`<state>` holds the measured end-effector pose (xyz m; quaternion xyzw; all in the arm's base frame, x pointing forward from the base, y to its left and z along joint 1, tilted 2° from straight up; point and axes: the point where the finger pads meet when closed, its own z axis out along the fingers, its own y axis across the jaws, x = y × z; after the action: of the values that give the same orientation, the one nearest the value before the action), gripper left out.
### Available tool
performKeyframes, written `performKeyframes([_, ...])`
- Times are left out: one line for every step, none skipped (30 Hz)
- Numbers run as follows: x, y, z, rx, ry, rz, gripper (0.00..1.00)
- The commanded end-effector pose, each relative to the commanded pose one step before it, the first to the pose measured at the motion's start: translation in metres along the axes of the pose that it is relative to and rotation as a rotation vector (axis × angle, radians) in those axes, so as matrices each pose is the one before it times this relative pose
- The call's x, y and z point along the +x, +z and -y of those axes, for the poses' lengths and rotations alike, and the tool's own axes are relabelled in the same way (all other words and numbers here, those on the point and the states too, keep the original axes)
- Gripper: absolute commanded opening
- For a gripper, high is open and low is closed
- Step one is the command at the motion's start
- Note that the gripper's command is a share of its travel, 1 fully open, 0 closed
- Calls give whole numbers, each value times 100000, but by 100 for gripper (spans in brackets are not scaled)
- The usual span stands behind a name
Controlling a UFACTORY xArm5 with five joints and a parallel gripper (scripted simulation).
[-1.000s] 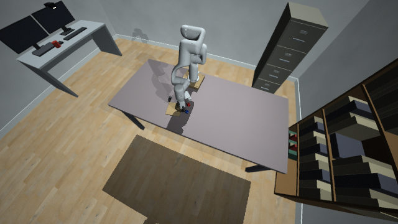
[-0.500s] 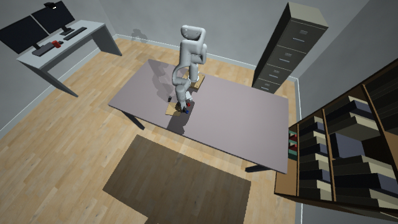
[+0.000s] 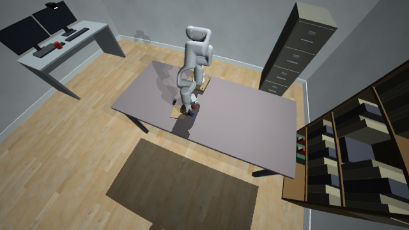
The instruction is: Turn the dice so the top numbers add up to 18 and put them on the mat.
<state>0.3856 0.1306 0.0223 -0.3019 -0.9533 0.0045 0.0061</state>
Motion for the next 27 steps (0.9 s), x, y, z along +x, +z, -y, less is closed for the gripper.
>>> performKeyframes([-78, -111, -104, -281, 4, 204, 100])
performKeyframes([0, 0, 0, 0, 0, 0, 100])
performKeyframes([0, 0, 0, 0, 0, 0, 100])
performKeyframes([0, 0, 0, 0, 0, 0, 100])
performKeyframes([0, 0, 0, 0, 0, 0, 100])
performKeyframes([0, 0, 0, 0, 0, 0, 100])
performKeyframes([0, 0, 0, 0, 0, 0, 100])
performKeyframes([0, 0, 0, 0, 0, 0, 100])
performKeyframes([0, 0, 0, 0, 0, 0, 100])
performKeyframes([0, 0, 0, 0, 0, 0, 100])
performKeyframes([0, 0, 0, 0, 0, 0, 100])
performKeyframes([0, 0, 0, 0, 0, 0, 100])
performKeyframes([-3, 0, -5, 0, 0, 0, 100])
performKeyframes([-21, -1, -32, 0, 0, 0, 100])
performKeyframes([-51, -2, -79, 0, 0, 0, 100])
performKeyframes([-90, -3, -140, 0, 0, 0, 100])
performKeyframes([-135, -5, -209, 0, 0, 0, 100])
performKeyframes([-180, -6, -280, 0, 0, 1, 100])
performKeyframes([-224, -8, -348, 0, 0, 1, 100])
performKeyframes([-264, -9, -410, 0, 0, 1, 100])
performKeyframes([-297, -10, -462, 0, 0, 1, 100])
performKeyframes([0, 0, 0, 0, 0, 0, 100])
performKeyframes([0, 0, 0, 0, 0, 0, 100])
performKeyframes([-323, -11, -501, 0, 0, 1, 100])
performKeyframes([-339, -12, -526, 0, 0, 1, 100])
performKeyframes([-346, -12, -537, 0, 0, 1, 100])
performKeyframes([-343, -12, -533, 0, 0, 1, 100])
